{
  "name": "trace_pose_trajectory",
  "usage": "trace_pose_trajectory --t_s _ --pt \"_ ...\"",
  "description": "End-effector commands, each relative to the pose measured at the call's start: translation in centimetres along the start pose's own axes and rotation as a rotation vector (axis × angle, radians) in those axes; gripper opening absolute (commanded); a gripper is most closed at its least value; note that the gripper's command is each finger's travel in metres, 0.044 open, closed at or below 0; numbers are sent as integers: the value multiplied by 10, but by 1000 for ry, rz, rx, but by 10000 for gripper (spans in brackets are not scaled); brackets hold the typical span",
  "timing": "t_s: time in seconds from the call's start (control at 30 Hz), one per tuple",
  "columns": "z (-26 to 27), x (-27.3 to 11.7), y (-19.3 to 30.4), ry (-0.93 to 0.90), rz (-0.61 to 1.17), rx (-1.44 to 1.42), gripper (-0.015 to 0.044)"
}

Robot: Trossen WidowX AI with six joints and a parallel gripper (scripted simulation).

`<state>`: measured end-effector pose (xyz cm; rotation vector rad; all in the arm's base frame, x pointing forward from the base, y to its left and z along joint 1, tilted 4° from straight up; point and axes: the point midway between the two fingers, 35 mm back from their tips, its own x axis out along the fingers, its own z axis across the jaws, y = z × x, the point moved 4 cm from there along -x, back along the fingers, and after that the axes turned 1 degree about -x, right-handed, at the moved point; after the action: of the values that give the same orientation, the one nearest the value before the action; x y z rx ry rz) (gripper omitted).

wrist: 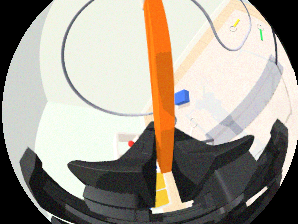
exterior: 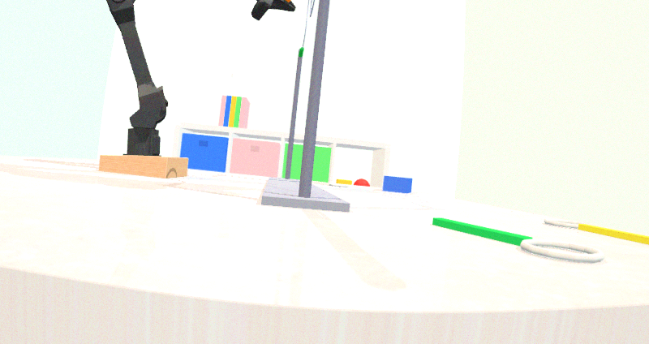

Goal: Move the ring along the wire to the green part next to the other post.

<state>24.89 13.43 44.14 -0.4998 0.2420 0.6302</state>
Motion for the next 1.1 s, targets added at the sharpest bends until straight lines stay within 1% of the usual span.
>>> trace_pose_trajectory --t_s 0.0,1.07 --pt "0 0 0 26 -8 -56 -150" --pt "-7 1 1 218 -50 -406 -150"
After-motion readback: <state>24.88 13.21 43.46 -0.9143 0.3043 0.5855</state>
